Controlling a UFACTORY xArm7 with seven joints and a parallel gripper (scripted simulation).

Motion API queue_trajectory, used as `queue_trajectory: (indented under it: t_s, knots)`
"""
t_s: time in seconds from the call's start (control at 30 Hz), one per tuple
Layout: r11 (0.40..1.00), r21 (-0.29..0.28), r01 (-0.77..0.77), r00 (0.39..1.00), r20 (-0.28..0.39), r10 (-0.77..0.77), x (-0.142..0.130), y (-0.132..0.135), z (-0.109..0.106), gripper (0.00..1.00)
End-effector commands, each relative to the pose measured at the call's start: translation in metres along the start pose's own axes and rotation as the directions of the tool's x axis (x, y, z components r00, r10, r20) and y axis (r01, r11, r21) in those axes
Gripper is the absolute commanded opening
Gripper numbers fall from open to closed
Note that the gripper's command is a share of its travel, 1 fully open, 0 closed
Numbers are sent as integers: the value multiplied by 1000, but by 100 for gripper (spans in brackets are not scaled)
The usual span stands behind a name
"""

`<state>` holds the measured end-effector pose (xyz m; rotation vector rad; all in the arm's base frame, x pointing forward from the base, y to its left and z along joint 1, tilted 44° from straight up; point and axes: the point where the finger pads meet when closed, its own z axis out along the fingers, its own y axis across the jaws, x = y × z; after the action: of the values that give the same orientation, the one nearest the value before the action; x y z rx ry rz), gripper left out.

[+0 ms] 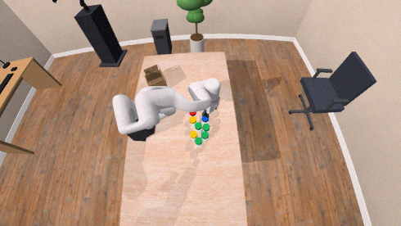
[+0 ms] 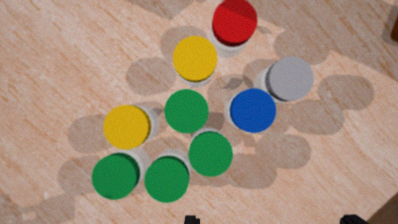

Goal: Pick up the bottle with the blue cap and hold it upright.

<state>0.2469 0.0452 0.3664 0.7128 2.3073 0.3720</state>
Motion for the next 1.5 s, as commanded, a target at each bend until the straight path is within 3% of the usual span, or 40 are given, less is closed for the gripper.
queue_trajectory:
  t_s: [0.0,0.67,1.47]
  knots:
    - [1000,-2,-1,1000,2,1,-1,1,-1,79]
    - [999,-3,-37,999,10,37,2,4,1,79]
    - [952,-4,-305,952,21,305,29,27,20,79]
